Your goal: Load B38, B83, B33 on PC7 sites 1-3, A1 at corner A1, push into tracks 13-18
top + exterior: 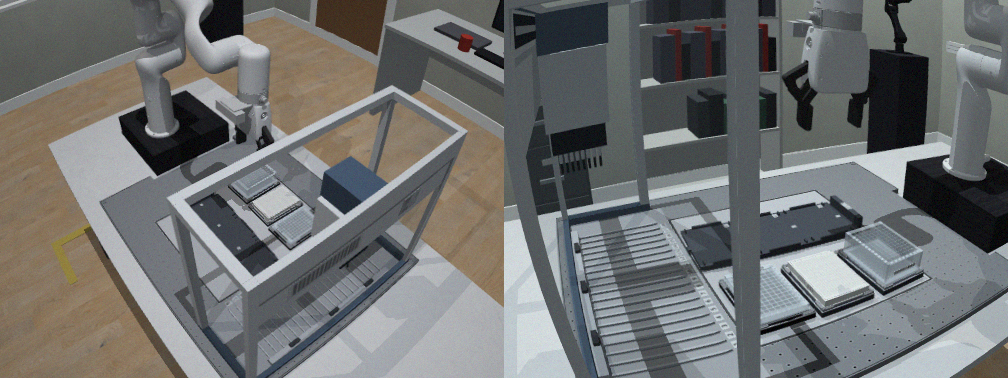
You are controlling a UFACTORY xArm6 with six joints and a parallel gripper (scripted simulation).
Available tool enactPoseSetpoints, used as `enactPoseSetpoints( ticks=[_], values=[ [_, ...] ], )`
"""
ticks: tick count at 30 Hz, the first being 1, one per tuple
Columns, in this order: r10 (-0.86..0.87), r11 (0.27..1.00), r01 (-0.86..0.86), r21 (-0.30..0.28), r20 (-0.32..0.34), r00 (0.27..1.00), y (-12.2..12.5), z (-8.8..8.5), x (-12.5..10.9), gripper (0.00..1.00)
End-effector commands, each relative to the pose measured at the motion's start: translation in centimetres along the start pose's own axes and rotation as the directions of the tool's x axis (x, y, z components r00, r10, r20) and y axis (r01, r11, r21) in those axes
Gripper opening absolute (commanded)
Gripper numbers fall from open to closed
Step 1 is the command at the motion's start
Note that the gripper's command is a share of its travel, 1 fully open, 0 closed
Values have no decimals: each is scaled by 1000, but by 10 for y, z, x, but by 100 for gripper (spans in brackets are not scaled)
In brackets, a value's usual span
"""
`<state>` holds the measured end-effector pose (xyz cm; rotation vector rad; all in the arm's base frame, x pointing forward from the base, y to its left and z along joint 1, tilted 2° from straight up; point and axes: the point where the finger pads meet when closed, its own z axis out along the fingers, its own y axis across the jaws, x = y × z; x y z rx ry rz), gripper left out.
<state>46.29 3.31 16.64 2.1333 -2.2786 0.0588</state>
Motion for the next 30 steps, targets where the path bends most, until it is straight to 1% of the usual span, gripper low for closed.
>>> enactPoseSetpoints(
  ticks=[1,3,4,5,11,13,14,20,21,22,28,30],
  values=[
    [-4,1000,4,-1,10,1000,-8,14,-13,100],
    [-4,1000,4,-1,10,1000,-11,21,-19,100],
    [-4,1000,4,-1,10,1000,-11,21,-19,100],
    [-10,1000,10,-11,31,999,-12,25,-22,100],
    [-10,1000,10,-11,31,999,-20,47,-39,100],
    [-10,1000,10,-11,31,999,-20,47,-39,100],
    [-13,1000,14,-21,49,999,-20,51,-42,100],
    [-13,1000,14,-21,49,999,-26,75,-59,100],
    [-13,1000,14,-21,49,999,-26,75,-59,100],
    [-14,999,16,-31,64,998,-26,79,-62,100],
    [-14,999,16,-31,65,998,-29,104,-78,100],
    [-14,999,16,-31,65,998,-29,104,-78,100]
  ],
)
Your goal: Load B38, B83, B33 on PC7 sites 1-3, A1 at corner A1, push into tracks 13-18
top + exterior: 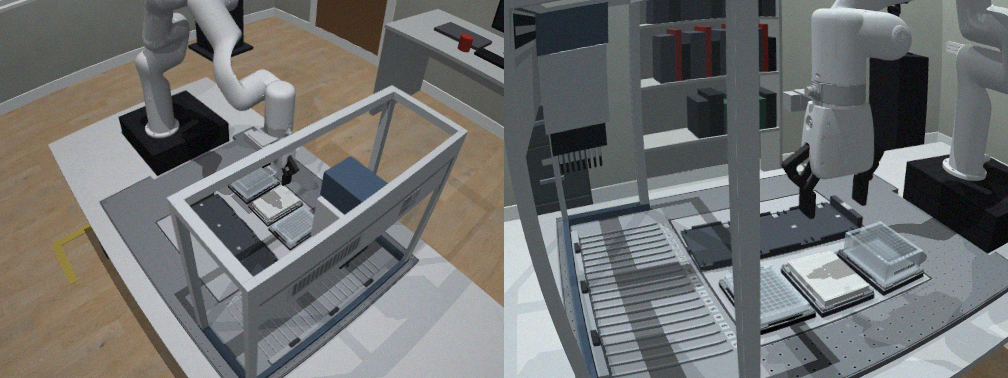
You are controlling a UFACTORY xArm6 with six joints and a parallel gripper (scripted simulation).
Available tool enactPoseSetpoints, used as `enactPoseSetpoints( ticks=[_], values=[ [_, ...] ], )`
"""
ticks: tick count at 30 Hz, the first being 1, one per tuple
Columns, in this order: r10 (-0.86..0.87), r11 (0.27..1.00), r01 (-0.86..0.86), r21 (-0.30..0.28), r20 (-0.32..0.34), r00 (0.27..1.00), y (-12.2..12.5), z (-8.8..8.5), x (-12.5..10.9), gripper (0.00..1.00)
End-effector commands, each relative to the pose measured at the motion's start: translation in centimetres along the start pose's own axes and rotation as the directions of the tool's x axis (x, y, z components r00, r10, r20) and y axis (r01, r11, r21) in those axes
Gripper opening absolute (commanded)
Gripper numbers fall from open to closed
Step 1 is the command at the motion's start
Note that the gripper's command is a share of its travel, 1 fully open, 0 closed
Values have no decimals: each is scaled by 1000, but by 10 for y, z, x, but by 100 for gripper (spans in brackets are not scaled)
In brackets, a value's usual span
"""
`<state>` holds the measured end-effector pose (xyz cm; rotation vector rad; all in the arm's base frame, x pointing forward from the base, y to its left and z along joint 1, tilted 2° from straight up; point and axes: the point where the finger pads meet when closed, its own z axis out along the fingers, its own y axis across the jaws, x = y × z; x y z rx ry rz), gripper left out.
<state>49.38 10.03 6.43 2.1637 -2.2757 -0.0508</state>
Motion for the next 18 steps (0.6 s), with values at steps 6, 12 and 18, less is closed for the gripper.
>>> enactPoseSetpoints(
  ticks=[6,12,18],
  values=[
    [0,1000,0,6,3,1000,-5,5,-5,100],
    [0,1000,0,6,3,1000,-5,5,-5,100],
    [0,1000,0,6,3,1000,-5,10,-5,100]
  ],
)
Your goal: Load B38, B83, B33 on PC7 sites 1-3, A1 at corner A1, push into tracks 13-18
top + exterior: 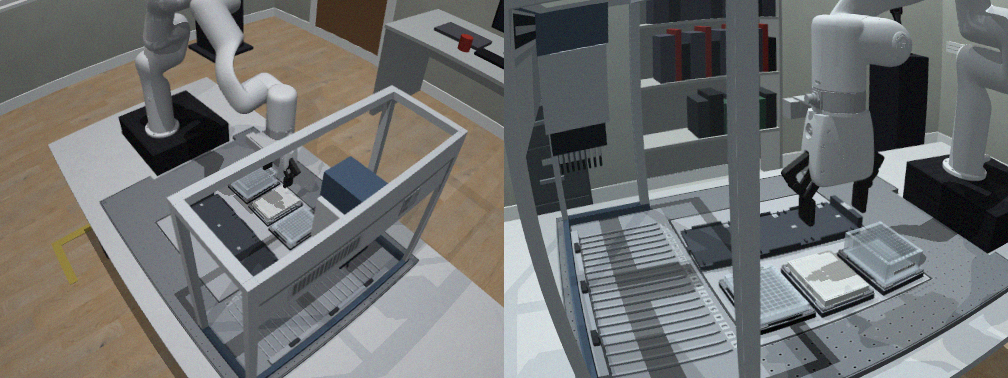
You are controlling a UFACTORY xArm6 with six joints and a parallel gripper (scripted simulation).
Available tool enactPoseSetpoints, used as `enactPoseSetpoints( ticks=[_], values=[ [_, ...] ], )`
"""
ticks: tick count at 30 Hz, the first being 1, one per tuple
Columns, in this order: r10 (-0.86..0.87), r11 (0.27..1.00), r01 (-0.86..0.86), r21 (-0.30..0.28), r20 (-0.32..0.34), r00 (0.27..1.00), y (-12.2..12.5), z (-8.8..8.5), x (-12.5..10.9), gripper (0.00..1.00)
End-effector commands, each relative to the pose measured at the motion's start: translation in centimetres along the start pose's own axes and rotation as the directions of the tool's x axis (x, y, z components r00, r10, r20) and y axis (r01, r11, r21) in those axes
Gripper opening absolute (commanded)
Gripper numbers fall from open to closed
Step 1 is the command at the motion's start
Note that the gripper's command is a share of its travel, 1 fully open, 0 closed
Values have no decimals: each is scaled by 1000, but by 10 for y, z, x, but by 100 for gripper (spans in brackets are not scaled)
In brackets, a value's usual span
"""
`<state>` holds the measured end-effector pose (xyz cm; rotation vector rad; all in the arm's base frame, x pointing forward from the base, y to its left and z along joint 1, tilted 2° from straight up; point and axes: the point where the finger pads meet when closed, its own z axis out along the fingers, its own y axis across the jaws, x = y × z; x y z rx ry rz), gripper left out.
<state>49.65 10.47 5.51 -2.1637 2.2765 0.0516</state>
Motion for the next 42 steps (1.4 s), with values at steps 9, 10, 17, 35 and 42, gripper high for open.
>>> enactPoseSetpoints(
  ticks=[9,10,17,35,42],
  values=[
    [0,1000,0,6,1,1000,-2,15,-1,100],
    [0,1000,0,6,1,1000,-2,17,-1,100],
    [0,1000,0,6,1,1000,-2,25,-1,100],
    [0,1000,0,6,1,1000,-2,52,-1,100],
    [0,1000,0,6,1,1000,-2,64,-1,100]
  ],
)
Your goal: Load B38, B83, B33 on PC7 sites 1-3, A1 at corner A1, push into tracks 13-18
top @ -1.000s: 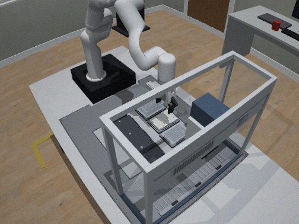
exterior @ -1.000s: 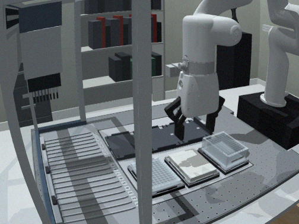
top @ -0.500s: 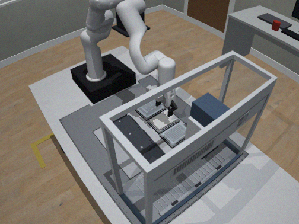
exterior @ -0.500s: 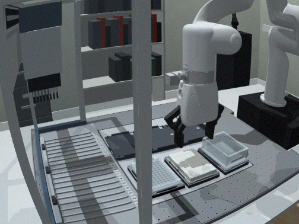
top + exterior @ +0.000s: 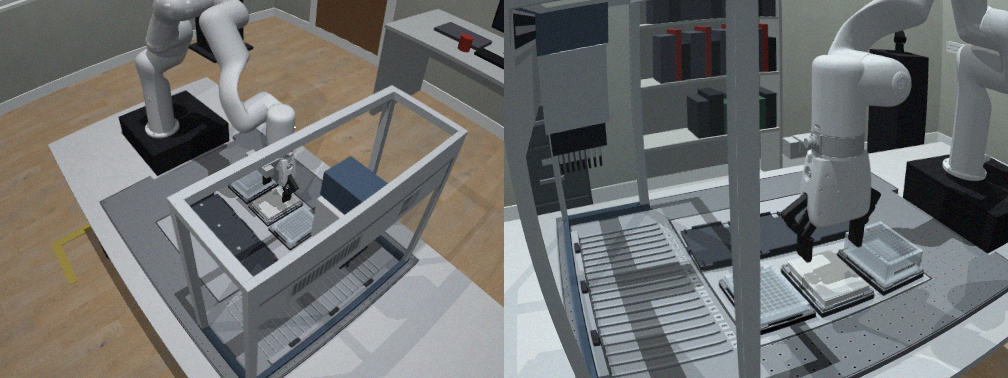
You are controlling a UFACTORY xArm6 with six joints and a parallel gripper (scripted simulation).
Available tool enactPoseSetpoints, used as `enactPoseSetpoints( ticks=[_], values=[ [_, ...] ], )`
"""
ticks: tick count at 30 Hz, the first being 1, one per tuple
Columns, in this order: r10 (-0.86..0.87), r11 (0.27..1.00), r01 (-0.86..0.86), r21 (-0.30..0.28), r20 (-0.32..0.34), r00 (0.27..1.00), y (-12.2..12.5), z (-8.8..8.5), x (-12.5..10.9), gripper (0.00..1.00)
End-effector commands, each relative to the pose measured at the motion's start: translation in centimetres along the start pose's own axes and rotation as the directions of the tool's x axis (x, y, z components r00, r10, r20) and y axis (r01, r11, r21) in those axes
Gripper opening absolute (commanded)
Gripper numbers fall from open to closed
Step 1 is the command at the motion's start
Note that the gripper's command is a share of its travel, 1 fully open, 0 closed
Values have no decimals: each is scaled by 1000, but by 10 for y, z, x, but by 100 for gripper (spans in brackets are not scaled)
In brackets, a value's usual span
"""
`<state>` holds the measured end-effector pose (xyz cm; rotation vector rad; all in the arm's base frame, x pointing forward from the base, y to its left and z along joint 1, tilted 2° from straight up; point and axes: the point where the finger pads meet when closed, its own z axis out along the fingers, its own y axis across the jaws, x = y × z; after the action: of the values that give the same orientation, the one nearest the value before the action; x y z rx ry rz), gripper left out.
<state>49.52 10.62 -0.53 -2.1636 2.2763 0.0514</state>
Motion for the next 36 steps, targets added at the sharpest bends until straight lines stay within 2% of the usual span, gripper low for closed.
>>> enactPoseSetpoints(
  ticks=[1,16,36],
  values=[
    [0,1000,0,5,1,1000,-2,5,-1,100],
    [0,1000,0,5,1,1000,-2,27,-1,100],
    [0,1000,0,5,1,1000,-2,31,-1,100]
  ],
)
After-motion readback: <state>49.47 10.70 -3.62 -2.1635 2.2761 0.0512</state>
